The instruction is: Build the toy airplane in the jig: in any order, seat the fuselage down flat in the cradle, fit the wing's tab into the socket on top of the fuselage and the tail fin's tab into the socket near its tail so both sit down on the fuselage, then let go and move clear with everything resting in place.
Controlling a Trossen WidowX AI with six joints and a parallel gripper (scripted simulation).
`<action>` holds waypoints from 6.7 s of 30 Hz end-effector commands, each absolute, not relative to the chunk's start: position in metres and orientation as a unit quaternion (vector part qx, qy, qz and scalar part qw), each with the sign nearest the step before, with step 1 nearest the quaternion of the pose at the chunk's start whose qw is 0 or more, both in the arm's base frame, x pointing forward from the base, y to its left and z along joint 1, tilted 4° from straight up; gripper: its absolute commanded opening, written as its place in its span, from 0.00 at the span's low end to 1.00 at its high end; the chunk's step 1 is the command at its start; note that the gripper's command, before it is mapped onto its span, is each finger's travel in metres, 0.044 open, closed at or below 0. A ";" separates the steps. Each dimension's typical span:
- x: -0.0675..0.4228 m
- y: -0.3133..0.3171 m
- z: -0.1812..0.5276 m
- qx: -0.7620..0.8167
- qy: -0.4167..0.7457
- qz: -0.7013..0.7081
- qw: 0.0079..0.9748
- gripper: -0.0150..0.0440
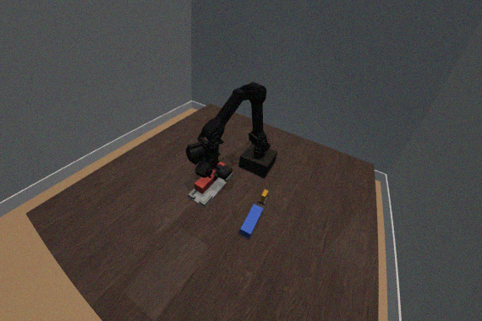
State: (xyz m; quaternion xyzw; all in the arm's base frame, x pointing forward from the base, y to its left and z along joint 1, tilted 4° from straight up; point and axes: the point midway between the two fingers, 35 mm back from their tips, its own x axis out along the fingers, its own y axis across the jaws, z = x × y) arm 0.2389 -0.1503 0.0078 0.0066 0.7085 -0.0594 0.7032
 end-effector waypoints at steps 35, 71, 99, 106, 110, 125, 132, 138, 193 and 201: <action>0.237 -0.151 -0.006 0.007 0.710 -0.059 0.702 0.93; 0.284 -0.102 0.095 -0.019 0.716 -0.038 0.697 1.00; 0.343 0.105 0.027 -0.007 0.710 -0.026 0.704 1.00; 0.343 0.105 0.012 -0.007 0.710 -0.026 0.704 1.00; 0.343 0.105 0.007 -0.007 0.710 -0.026 0.704 1.00; 0.343 0.103 -0.018 -0.007 0.710 -0.026 0.703 1.00; 0.342 0.103 -0.029 -0.007 0.710 -0.026 0.703 1.00; 0.342 0.103 -0.030 -0.007 0.710 -0.026 0.703 0.82; 0.344 0.109 0.096 -0.007 0.710 -0.026 0.704 0.25; 0.345 0.097 0.097 -0.024 0.711 -0.008 0.703 0.25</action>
